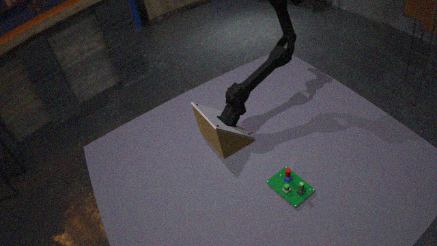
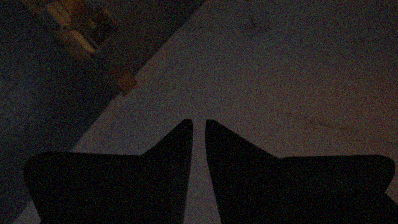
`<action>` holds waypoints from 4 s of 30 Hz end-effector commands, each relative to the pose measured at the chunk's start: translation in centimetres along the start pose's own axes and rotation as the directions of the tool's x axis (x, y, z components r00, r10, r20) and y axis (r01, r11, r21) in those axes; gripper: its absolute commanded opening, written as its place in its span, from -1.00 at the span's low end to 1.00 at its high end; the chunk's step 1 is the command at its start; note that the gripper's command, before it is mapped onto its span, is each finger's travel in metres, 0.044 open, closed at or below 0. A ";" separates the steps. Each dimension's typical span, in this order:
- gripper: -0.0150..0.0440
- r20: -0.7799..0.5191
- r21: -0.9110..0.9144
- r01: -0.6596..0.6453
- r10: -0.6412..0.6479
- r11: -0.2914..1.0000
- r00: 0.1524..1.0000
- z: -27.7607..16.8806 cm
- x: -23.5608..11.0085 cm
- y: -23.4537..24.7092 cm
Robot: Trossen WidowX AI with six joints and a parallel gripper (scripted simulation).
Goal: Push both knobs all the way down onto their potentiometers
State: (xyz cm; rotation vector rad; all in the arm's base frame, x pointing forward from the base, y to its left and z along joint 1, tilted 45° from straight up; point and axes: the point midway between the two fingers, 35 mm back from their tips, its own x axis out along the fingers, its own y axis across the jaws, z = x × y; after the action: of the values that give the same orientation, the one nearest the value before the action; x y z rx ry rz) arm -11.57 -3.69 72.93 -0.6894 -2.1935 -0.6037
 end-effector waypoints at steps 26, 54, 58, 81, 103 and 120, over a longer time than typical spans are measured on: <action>-0.49 -0.481 -0.260 0.278 -0.374 0.925 0.793 -11.8 -9.6 -12.4; -0.49 -0.777 -0.439 0.333 -0.538 0.835 0.325 -20.3 -25.8 -17.1; -0.49 -0.809 -0.453 0.351 -0.543 0.820 0.226 -21.0 -28.9 -17.2; -0.49 -0.776 -0.556 0.198 -0.419 0.807 -0.472 -22.5 -51.2 -15.1; -0.49 -0.354 -0.465 0.097 -0.084 0.880 -0.931 -14.7 -69.3 -6.7; -0.49 0.141 -0.406 0.118 0.190 0.906 -0.972 -3.9 -77.3 1.7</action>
State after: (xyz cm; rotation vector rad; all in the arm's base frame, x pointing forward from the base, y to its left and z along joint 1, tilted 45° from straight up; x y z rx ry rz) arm 35.65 -29.14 18.57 0.9534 0.6890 -0.5998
